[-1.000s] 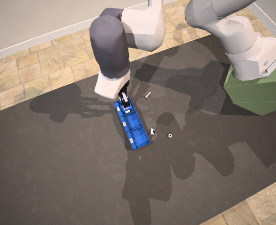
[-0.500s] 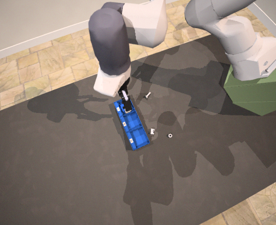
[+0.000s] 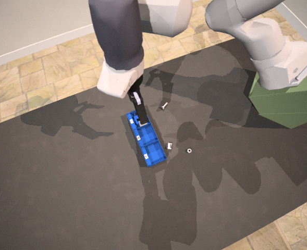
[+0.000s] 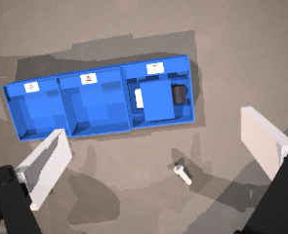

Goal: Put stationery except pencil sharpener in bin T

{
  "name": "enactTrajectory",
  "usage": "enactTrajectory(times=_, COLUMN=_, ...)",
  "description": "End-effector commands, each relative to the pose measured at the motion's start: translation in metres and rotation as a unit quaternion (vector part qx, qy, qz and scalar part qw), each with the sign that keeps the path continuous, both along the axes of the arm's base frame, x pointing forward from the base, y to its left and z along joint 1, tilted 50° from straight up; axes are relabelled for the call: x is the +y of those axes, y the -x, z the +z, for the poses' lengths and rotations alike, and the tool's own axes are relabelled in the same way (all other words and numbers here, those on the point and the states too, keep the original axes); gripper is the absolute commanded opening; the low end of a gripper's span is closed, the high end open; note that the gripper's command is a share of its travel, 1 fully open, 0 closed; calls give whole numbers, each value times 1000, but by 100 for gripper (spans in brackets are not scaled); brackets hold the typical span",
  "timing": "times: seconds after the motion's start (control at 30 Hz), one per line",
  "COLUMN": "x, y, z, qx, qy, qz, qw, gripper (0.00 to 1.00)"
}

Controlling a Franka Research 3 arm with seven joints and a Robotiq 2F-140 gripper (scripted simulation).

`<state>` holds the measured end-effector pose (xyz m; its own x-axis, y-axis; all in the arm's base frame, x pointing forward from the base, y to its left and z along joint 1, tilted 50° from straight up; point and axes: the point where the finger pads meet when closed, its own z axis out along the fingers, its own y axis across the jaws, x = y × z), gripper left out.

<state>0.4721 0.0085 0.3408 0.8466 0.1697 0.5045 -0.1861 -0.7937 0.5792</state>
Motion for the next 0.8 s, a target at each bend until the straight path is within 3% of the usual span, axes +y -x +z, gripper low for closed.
enactTrajectory(times=0.0, x=4, y=11, z=9, qx=10, qy=7, qz=-3, qw=1000, gripper=100)
enactTrajectory(times=0.43, x=30, y=33, z=37, qx=10, qy=7, qz=-3, qw=1000, gripper=100)
enactTrajectory(times=0.77, x=31, y=33, z=38, qx=10, qy=7, qz=-3, qw=1000, gripper=100)
